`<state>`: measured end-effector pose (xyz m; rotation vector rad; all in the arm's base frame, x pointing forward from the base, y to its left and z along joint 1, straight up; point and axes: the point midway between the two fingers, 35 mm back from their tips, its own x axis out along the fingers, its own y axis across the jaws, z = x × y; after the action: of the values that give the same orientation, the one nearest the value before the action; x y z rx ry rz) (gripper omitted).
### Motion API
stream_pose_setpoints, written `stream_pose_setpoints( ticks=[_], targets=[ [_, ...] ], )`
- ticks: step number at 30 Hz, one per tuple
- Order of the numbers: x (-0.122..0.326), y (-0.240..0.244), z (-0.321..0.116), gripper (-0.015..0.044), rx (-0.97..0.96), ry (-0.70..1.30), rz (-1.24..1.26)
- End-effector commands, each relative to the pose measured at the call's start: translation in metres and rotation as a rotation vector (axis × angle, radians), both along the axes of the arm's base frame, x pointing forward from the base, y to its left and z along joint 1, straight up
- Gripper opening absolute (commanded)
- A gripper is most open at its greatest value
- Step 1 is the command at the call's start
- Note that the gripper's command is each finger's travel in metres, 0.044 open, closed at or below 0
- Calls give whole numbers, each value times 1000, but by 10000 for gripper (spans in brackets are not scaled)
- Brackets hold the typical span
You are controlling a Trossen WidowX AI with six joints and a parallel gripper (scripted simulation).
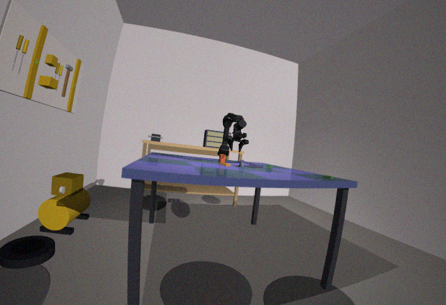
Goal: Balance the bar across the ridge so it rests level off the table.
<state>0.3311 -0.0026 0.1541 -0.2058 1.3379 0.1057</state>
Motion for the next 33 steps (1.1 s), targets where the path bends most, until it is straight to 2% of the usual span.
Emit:
stream_pose_setpoints(
  ticks=[1,11,16,33],
  targets=[
    [-15,-15,8,315,10,47,-26],
    [-62,-48,26,315,48,191,-108],
    [-65,-50,24,315,51,200,-114],
    [-62,-51,-80,315,51,200,-114]
  ],
)
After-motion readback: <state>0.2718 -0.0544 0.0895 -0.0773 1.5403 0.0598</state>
